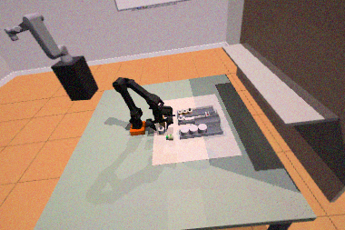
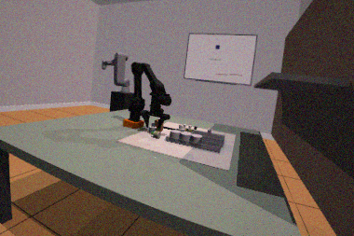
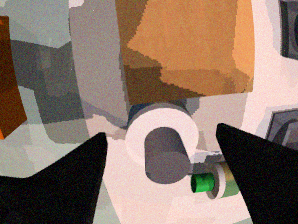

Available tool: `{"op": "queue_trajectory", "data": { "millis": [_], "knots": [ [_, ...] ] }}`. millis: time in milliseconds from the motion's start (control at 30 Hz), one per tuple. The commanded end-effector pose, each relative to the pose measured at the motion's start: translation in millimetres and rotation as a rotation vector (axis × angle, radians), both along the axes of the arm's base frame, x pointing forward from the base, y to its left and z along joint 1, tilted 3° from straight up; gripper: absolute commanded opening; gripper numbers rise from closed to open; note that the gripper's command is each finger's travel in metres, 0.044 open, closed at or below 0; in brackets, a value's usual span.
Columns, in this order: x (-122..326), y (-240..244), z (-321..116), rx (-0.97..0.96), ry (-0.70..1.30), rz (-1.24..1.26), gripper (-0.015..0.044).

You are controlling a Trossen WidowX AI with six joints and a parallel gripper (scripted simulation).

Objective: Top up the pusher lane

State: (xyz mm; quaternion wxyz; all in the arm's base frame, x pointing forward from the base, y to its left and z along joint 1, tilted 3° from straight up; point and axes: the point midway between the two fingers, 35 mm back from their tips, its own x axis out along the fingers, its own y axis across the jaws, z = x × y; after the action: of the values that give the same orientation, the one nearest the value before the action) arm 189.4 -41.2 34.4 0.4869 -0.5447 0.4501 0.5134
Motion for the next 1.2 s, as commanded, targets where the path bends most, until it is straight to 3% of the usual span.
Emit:
{"op": "queue_trajectory", "data": {
  "millis": [0,100,333,533,1167],
  "knots": [
    [-1.6,1.0,-2.3,0.005,0.004,0.0,0.0282],
    [-1.6,1.0,-2.3,0.005,0.004,0.0,0.0204],
    [-1.6,1.0,-2.3,0.005,0.004,0.0,0.0157],
    [1.0,-1.4,15.2,0.004,0.004,0.0,0.0],
    [-7.6,-7.1,101.6,0.004,0.004,0.0,0.0]
  ]
}}
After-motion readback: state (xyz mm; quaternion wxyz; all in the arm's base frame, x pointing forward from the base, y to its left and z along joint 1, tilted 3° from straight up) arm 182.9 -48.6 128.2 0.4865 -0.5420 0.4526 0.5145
